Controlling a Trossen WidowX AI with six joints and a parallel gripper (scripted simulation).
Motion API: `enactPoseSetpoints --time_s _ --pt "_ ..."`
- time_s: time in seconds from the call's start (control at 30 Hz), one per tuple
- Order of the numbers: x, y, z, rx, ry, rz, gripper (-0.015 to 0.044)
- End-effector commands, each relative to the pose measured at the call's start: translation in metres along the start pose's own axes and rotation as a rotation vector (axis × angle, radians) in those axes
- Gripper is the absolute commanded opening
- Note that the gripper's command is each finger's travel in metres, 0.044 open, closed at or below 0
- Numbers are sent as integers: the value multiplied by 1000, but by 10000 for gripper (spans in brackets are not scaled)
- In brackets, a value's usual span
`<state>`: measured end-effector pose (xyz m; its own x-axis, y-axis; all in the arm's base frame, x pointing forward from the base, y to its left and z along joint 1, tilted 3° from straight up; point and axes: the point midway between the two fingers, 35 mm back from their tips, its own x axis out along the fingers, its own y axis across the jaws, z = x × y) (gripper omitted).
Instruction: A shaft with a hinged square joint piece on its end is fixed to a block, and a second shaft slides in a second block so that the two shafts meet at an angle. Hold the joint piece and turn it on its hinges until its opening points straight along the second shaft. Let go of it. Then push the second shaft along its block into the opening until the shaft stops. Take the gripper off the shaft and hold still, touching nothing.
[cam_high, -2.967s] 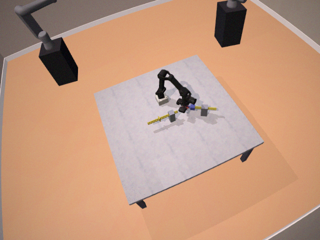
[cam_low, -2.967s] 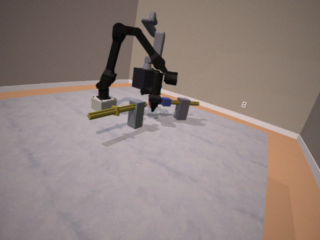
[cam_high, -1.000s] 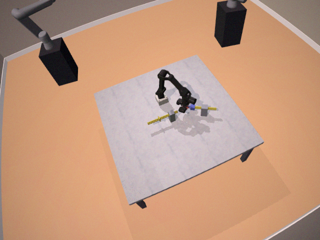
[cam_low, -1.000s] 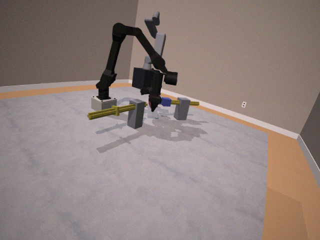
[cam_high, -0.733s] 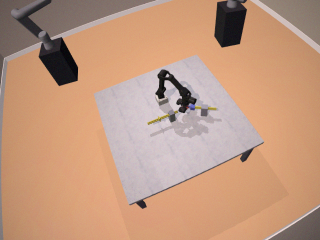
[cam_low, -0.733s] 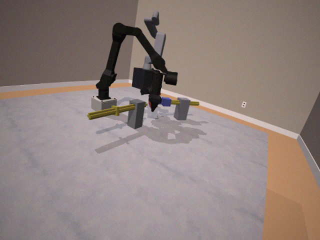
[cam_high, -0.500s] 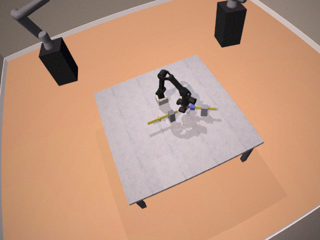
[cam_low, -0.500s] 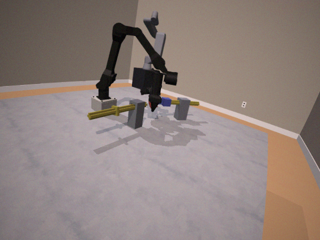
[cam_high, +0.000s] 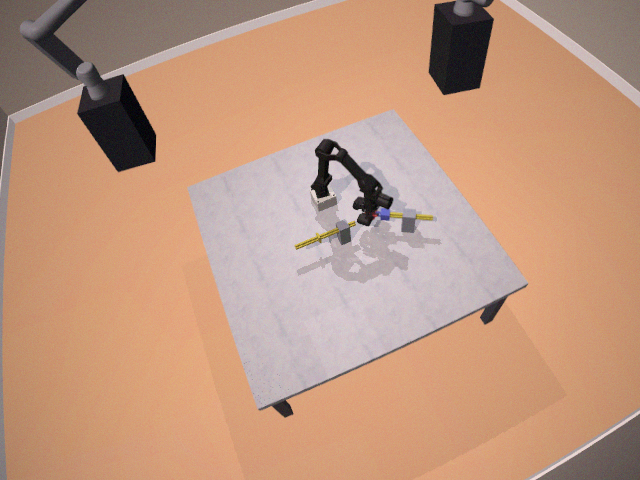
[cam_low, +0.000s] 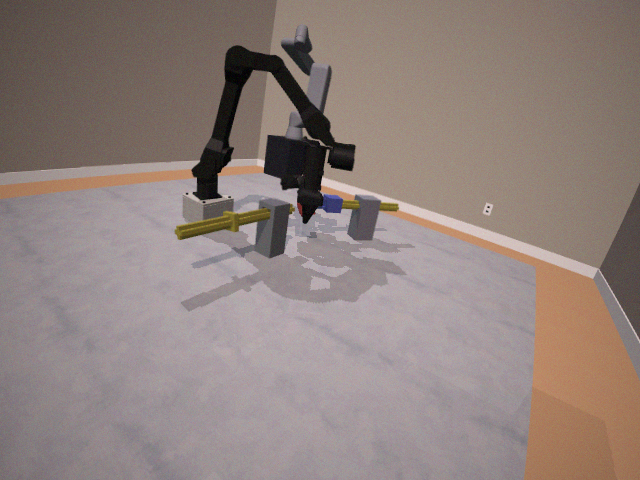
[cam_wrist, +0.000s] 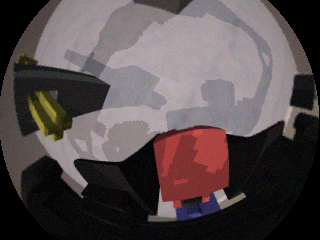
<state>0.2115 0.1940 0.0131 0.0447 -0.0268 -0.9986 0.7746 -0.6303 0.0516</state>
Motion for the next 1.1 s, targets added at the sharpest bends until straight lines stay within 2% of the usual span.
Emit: enactPoseSetpoints --time_s 0.0,0.1,0.17,0.33,0.53,1.07 --pt "0 0 0 2 0 -1 182" --pt "0 0 0 2 0 -1 182" --pt "0 0 0 0 0 0 147" --pt "0 0 0 0 0 0 147" --pt "0 0 0 0 0 0 0" --pt "-3 7 1 -182 -97 10 0"
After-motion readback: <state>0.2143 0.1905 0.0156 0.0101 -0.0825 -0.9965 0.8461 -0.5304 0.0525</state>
